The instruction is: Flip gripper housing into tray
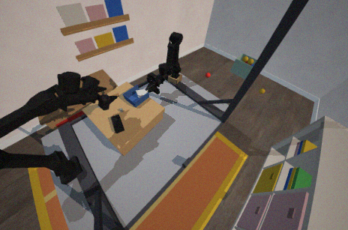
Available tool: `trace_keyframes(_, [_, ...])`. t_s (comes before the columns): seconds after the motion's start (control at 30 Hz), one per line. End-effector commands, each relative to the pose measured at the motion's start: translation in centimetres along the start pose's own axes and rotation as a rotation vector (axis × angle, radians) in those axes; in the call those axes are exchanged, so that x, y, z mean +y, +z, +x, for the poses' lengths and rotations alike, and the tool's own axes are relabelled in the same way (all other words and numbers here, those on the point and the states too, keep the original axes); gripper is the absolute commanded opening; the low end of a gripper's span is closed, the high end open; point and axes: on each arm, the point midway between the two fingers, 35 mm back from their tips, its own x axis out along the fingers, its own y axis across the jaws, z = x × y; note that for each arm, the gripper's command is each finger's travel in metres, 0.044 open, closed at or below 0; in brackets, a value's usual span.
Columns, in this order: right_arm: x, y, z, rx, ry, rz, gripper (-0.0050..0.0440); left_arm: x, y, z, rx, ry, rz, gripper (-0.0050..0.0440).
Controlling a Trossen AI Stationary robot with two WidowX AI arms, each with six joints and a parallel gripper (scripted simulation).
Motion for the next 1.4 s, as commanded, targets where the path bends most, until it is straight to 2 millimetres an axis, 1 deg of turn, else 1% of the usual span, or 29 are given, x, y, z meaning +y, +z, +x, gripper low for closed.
trace_keyframes(0.0, [1.6, -0.1, 0.2, 0.001, 0.033, 0.006, 0.0110, 0.0, 0.7, -0.7, -0.027, -0.004, -0.007, 0.0439])
trace_keyframes(1.37, [5.2, 0.0, -0.6, 0.001, 0.034, 0.006, 0.0110, 0.0, 0.7, -0.7, -0.027, -0.004, -0.007, 0.0439])
